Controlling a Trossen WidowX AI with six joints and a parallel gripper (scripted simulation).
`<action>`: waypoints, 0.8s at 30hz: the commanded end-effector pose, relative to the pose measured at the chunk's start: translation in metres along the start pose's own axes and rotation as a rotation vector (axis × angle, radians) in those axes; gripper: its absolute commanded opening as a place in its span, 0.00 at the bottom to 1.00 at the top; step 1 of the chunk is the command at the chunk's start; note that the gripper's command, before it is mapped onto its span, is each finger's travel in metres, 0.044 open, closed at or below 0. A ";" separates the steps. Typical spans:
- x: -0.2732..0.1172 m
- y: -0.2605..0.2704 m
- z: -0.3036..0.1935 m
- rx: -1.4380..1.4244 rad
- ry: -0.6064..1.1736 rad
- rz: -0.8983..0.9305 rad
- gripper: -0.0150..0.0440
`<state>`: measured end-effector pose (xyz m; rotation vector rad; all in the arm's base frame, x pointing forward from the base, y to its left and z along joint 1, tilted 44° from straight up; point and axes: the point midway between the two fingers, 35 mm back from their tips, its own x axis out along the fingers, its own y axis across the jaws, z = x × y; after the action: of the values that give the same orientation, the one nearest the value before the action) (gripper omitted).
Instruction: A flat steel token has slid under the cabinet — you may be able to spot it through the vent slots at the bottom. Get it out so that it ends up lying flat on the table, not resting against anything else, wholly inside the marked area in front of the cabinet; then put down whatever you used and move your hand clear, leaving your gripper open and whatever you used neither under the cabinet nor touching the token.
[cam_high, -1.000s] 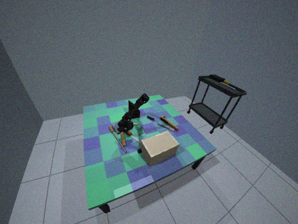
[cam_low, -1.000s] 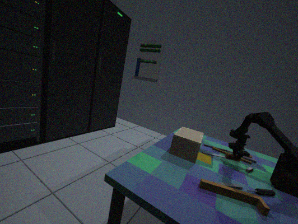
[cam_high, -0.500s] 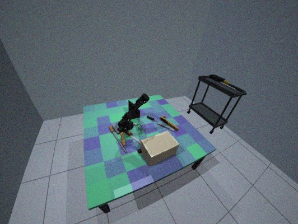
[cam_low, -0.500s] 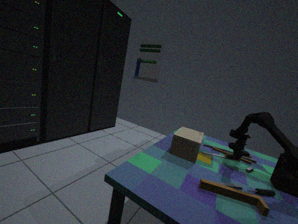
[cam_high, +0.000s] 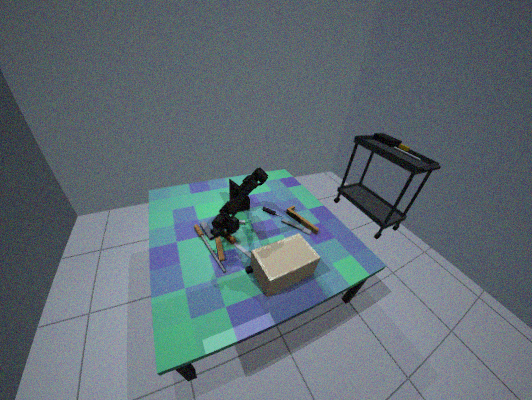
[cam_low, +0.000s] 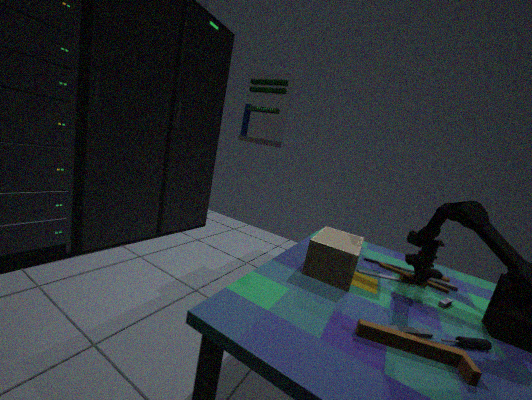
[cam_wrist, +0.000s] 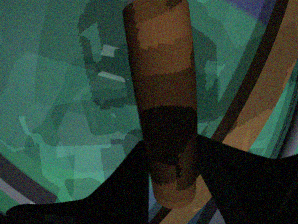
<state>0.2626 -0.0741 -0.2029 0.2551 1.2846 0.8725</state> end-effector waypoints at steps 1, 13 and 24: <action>0.000 -0.001 0.010 0.008 -0.003 -0.001 0.25; 0.000 -0.001 0.035 0.019 -0.005 0.001 0.25; 0.000 -0.002 0.057 0.021 -0.006 0.001 0.25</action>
<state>0.3074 -0.0610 -0.1890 0.2751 1.2933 0.8586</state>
